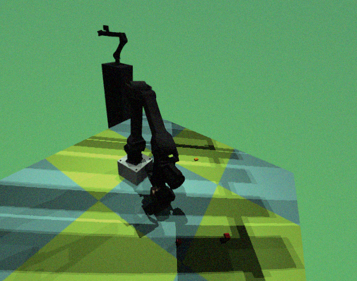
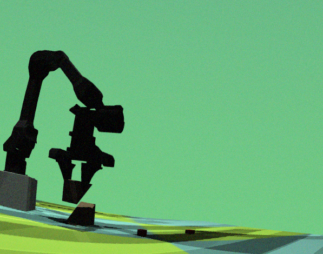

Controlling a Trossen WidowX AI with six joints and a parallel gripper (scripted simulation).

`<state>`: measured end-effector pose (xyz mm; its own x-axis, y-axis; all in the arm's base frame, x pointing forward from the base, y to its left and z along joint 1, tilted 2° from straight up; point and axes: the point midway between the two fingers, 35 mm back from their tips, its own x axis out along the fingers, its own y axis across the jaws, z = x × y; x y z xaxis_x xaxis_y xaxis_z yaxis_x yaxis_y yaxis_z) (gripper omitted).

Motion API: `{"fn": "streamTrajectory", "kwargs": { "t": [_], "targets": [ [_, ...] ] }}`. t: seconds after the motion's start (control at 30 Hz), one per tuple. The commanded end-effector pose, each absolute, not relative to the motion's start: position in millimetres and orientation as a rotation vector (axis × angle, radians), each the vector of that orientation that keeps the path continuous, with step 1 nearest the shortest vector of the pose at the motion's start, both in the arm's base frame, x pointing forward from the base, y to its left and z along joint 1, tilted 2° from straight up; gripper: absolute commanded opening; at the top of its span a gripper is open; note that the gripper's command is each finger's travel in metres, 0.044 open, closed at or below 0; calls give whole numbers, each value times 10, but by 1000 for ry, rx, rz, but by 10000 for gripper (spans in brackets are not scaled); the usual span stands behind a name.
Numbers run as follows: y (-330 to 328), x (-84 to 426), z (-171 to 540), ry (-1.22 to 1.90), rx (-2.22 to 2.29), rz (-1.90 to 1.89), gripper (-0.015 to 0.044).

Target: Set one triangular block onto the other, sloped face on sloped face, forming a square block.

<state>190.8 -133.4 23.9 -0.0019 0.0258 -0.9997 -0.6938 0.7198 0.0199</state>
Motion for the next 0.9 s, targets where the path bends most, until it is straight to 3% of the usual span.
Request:
{"fn": "streamTrajectory", "kwargs": {
  "t": [0.0, 0.87],
  "targets": [
    [-1305, 1927, 204, 1477, -575, 619, 0],
    [-1218, 1999, -60, 1469, -578, 607, 0]
  ]
}}
